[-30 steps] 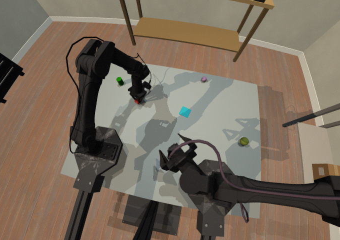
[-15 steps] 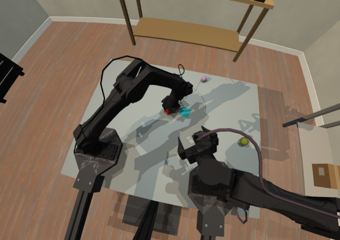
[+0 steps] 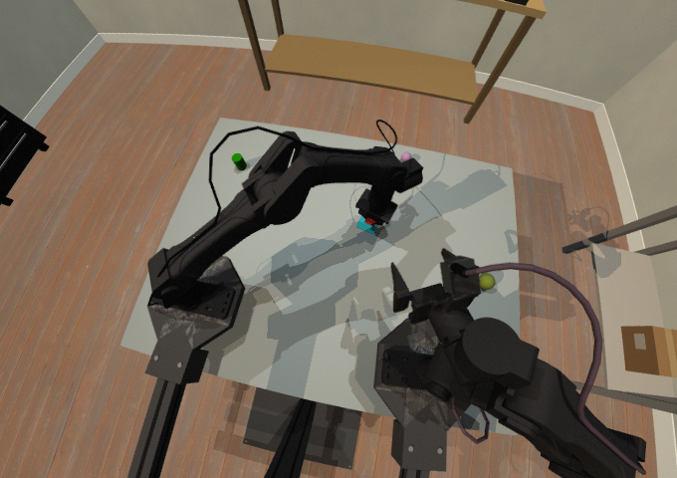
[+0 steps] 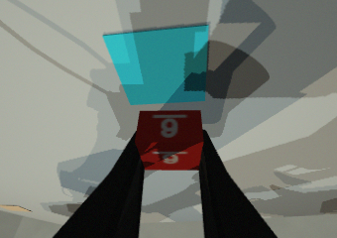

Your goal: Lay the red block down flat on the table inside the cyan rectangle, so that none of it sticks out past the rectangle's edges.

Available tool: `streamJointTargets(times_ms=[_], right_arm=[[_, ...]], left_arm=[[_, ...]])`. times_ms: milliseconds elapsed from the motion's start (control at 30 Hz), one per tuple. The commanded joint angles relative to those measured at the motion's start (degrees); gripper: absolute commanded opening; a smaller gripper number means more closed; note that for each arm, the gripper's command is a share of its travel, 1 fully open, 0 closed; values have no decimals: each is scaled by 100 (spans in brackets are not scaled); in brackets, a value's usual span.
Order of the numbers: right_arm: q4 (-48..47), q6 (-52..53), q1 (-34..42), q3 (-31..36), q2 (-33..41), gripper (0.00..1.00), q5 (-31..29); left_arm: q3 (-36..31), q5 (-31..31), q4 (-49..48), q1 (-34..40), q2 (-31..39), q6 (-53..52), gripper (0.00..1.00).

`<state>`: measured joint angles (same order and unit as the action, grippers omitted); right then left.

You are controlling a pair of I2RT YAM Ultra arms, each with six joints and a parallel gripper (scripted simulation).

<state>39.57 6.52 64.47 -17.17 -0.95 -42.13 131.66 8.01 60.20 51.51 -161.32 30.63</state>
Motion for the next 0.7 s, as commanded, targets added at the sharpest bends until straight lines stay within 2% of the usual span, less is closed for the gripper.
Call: streamJointTargets(times_ms=[0, 167, 667], right_arm=[[272, 49, 23, -171, 87, 100, 53], [325, 88, 84, -185, 95, 100, 1], [297, 133, 165, -132, 95, 100, -70]], left_arm=[[122, -62, -65, -102, 148, 272, 27], [-73, -5, 18, -89, 208, 266, 27], [65, -4, 39, -81, 136, 274, 27]])
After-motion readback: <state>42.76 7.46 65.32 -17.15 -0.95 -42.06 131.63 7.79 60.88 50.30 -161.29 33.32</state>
